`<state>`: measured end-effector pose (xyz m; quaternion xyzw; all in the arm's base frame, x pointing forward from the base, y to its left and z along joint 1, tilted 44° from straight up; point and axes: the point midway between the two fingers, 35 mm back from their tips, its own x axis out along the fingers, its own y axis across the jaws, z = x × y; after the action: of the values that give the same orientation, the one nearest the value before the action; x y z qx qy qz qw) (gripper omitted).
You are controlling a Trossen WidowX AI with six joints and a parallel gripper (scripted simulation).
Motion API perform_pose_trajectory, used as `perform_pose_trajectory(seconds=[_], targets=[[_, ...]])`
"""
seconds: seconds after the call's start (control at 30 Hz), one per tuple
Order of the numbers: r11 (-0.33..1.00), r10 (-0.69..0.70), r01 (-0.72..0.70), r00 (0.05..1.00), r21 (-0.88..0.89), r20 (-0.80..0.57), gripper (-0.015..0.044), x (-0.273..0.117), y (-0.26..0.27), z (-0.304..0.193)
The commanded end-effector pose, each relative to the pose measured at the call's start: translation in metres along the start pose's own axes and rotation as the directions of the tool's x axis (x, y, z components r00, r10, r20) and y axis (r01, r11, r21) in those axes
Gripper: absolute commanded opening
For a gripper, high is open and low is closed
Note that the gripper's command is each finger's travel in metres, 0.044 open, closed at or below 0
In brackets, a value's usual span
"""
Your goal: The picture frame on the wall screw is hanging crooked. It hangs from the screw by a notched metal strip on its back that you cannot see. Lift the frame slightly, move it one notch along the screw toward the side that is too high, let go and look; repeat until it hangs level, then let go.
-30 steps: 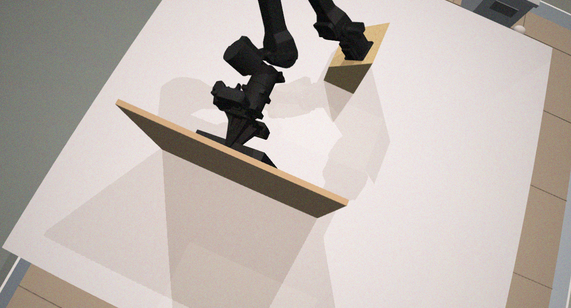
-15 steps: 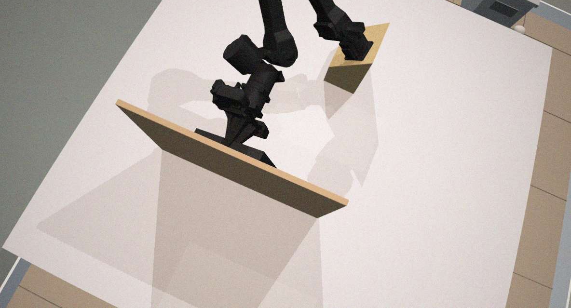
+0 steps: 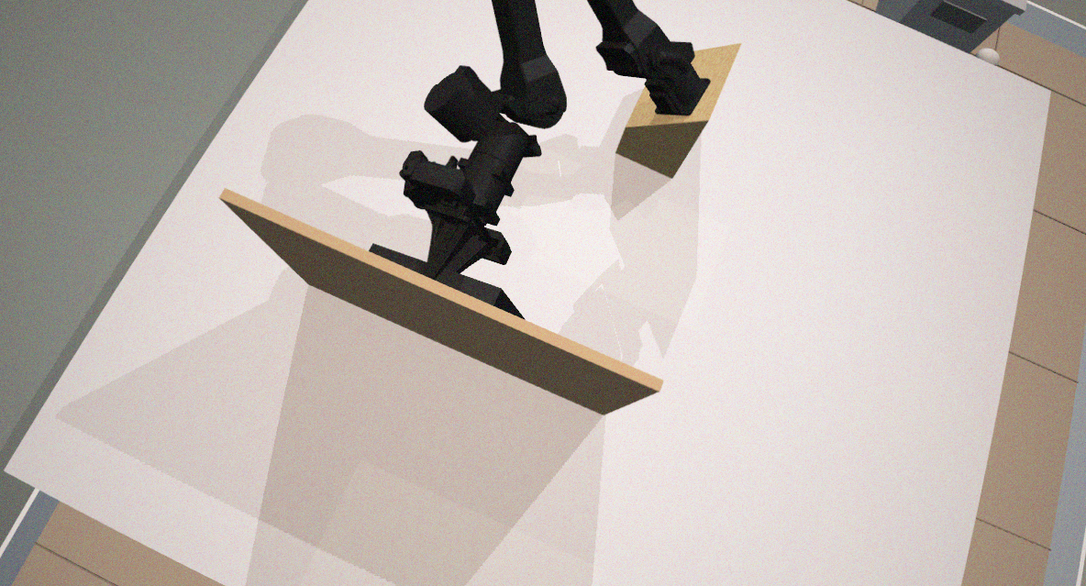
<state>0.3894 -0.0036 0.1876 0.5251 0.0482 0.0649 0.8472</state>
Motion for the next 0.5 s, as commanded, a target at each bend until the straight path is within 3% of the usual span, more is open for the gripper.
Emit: perform_pose_trajectory(seconds=[0.0, 0.47], targets=[[1.000, 0.012, -0.012, 1.000, 0.002, -0.006, 0.0000, 0.0006, 0.0030, -0.0017], [1.000, 0.012, -0.012, 1.000, 0.002, -0.006, 0.0000, 0.0006, 0.0020, -0.0030]])
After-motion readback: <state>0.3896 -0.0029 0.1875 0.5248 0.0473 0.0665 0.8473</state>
